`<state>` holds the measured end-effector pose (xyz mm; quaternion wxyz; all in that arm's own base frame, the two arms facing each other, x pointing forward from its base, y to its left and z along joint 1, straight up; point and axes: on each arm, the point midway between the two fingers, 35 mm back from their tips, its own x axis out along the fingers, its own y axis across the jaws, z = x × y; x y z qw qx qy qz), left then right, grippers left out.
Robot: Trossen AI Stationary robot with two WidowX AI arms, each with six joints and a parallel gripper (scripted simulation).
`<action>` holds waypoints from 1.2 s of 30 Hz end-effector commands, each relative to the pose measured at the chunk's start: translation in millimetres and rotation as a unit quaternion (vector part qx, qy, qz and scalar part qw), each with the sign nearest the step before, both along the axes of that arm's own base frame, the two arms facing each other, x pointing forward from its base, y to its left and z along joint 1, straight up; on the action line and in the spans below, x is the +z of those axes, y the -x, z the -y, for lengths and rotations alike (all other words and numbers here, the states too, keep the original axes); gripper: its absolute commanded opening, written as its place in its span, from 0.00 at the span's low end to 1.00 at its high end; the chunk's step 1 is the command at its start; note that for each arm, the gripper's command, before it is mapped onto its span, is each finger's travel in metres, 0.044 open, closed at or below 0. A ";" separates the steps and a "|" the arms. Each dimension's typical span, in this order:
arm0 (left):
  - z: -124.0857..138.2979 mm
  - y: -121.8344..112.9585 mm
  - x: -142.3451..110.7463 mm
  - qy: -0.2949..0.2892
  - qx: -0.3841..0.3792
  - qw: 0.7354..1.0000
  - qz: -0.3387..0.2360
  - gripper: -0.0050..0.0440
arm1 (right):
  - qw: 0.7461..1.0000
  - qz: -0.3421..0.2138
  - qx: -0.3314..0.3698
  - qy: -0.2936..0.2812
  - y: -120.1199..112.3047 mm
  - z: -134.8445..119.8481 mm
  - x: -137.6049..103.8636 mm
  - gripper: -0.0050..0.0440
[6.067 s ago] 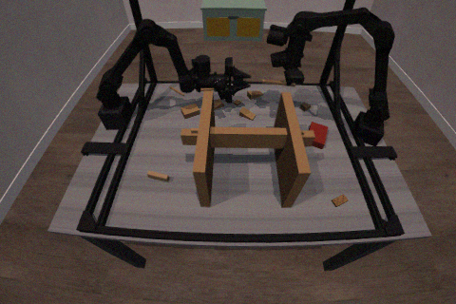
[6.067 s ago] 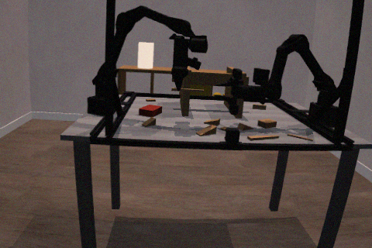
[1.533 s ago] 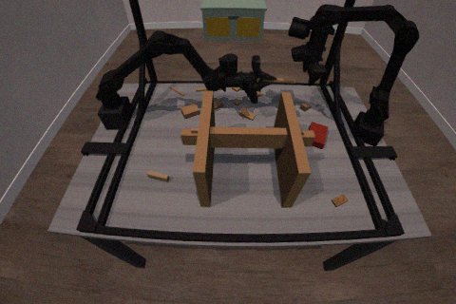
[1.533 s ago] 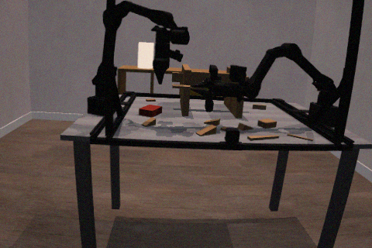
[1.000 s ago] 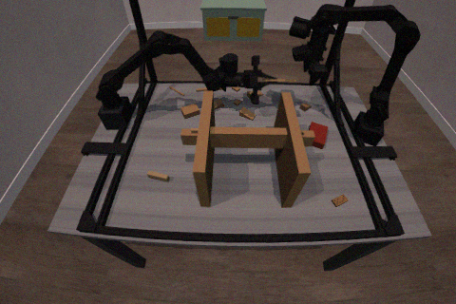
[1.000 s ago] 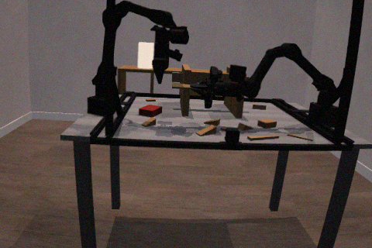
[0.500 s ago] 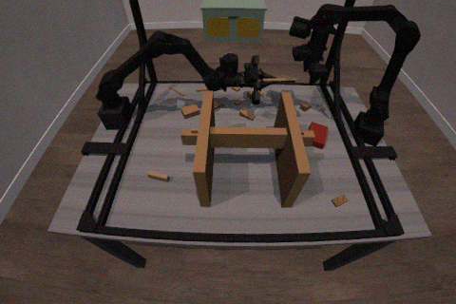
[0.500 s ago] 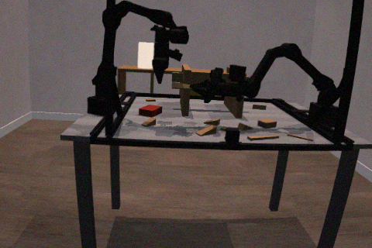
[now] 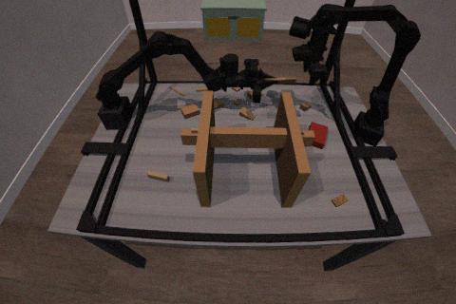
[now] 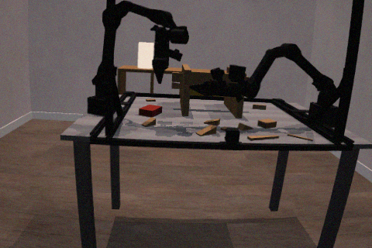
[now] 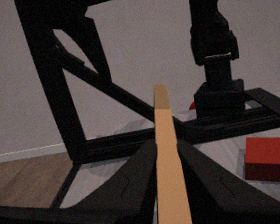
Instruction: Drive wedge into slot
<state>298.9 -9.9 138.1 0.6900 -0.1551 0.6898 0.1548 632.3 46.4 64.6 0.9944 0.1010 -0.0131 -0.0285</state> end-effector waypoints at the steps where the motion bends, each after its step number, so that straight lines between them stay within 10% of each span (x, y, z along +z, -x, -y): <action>1: 0.1 0.6 0.2 0.000 0.000 1.000 0.000 1.00 | 0.998 -0.008 0.001 0.056 -0.3 -0.8 -5.6 0.10; 16: 0.1 0.6 0.2 0.000 0.000 1.000 0.000 1.00 | 0.969 -0.020 -0.002 0.248 -1.2 -0.6 -7.0 0.10; 36: 0.1 0.6 0.2 0.000 0.000 1.000 0.000 1.00 | 0.868 -0.035 -0.005 0.496 -2.3 -0.3 -9.1 0.10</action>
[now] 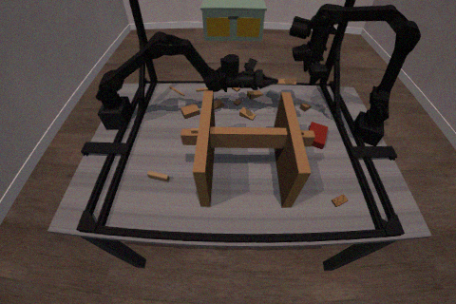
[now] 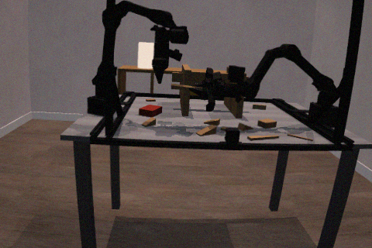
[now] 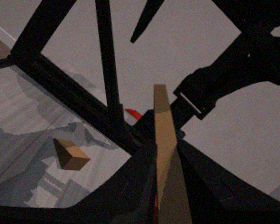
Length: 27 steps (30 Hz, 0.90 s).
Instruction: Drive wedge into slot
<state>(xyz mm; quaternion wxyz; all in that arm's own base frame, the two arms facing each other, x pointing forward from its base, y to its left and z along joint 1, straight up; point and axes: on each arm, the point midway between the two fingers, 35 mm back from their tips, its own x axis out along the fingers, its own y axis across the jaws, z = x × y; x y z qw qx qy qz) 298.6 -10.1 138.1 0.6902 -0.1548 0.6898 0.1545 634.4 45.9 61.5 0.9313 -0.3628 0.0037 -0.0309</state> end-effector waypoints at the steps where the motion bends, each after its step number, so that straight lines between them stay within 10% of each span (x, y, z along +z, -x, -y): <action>1: -0.2 0.4 0.1 0.000 0.000 1.000 0.000 1.00 | 0.998 -0.009 0.002 0.062 -0.2 -0.7 -6.1 0.10; 27: -0.2 0.4 0.1 0.000 0.000 1.000 0.000 1.00 | 0.916 -0.030 -0.001 0.399 -1.8 -0.3 -8.7 0.10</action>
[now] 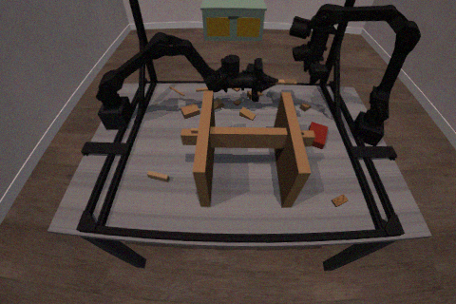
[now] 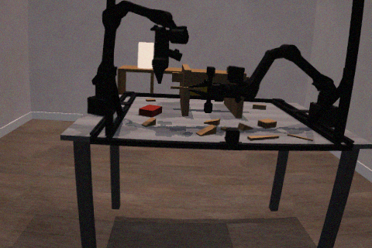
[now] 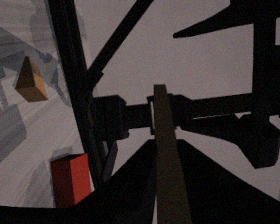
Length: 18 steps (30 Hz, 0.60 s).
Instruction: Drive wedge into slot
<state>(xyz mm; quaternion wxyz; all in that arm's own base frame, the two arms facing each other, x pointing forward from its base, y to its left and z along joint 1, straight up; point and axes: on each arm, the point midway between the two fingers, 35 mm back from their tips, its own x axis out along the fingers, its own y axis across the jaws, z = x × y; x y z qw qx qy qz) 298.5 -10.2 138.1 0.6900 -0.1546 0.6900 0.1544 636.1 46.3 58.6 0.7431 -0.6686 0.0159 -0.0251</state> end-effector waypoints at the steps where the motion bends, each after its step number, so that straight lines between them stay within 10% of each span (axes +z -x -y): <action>1: -0.3 0.2 0.1 0.000 0.000 1.000 0.000 1.00 | 0.999 -0.008 0.001 0.052 -0.1 0.1 -5.9 0.10; 18: -4.6 -9.5 -22.8 -0.095 -0.027 0.984 0.148 1.00 | 0.999 -0.008 0.001 0.052 -0.1 0.1 -5.9 0.10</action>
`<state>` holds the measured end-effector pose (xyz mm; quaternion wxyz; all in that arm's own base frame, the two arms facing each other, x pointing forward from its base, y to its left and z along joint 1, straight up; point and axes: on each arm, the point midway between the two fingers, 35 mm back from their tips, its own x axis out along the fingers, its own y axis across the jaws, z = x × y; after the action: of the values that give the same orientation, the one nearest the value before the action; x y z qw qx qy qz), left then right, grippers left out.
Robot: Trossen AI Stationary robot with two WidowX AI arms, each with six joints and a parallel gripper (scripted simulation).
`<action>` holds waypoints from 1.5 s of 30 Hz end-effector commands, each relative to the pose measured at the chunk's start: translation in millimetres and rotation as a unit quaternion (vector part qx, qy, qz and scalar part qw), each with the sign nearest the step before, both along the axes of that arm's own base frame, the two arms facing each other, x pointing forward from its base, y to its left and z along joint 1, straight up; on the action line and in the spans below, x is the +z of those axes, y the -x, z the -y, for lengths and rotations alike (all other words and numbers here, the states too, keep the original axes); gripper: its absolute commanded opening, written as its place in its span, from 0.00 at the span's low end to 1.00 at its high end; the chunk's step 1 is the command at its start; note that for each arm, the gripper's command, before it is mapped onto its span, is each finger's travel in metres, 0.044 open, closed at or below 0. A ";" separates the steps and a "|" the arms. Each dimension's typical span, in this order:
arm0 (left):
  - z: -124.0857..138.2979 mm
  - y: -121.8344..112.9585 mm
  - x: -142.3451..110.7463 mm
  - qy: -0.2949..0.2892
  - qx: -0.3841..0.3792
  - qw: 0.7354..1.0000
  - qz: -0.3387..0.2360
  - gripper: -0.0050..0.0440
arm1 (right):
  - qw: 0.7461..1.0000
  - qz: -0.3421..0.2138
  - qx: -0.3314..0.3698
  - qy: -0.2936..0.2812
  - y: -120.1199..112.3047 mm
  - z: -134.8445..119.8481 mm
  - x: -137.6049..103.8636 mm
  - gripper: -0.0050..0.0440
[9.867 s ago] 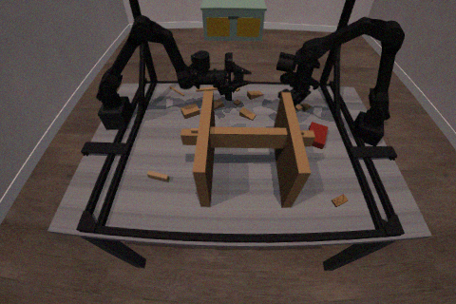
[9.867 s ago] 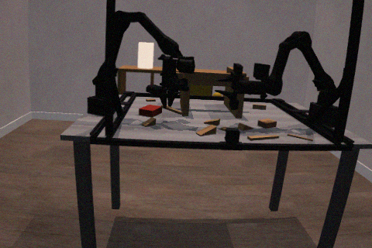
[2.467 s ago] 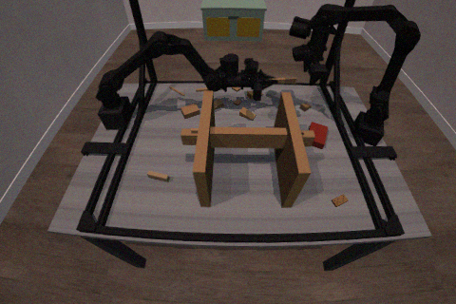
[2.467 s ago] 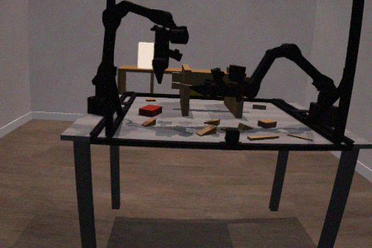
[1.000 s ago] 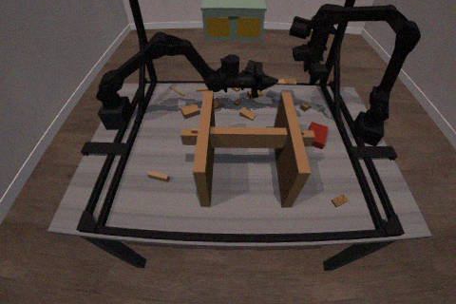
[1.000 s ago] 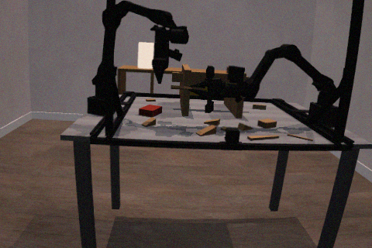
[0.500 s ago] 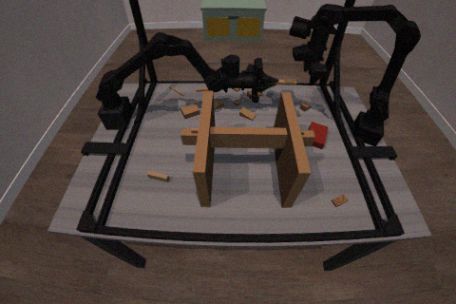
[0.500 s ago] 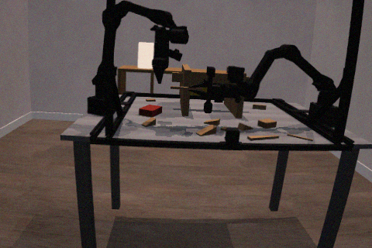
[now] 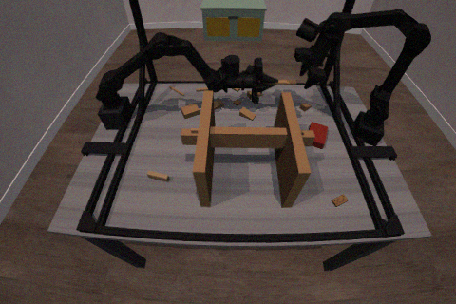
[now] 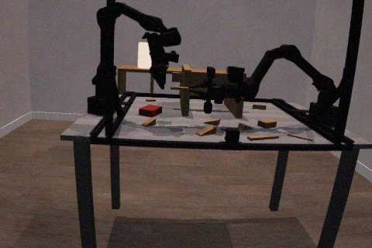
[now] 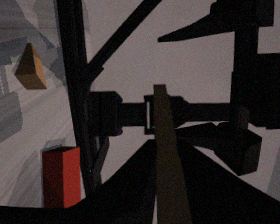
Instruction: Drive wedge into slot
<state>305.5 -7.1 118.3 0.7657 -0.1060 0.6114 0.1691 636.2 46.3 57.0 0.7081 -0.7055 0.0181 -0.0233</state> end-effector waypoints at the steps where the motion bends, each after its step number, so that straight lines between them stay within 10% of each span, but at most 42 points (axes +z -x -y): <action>1: -1.7 -3.3 -3.9 -0.033 -0.005 0.997 0.065 1.00 | 1.000 -0.004 0.001 0.002 0.0 0.1 -4.2 0.10; 22: -4.3 -7.9 -2.9 -0.109 0.013 0.949 0.295 1.00 | 1.000 -0.004 0.001 0.002 0.0 0.1 -4.2 0.10; 45: -17.5 -39.0 -30.1 -0.109 0.013 0.949 0.296 1.00 | 1.000 -0.004 0.001 0.002 0.0 0.1 -4.2 0.10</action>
<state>337.2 6.3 97.5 0.9176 -0.0767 0.3314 0.2057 636.6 45.5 56.8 0.7077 -0.7059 0.0183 -0.0239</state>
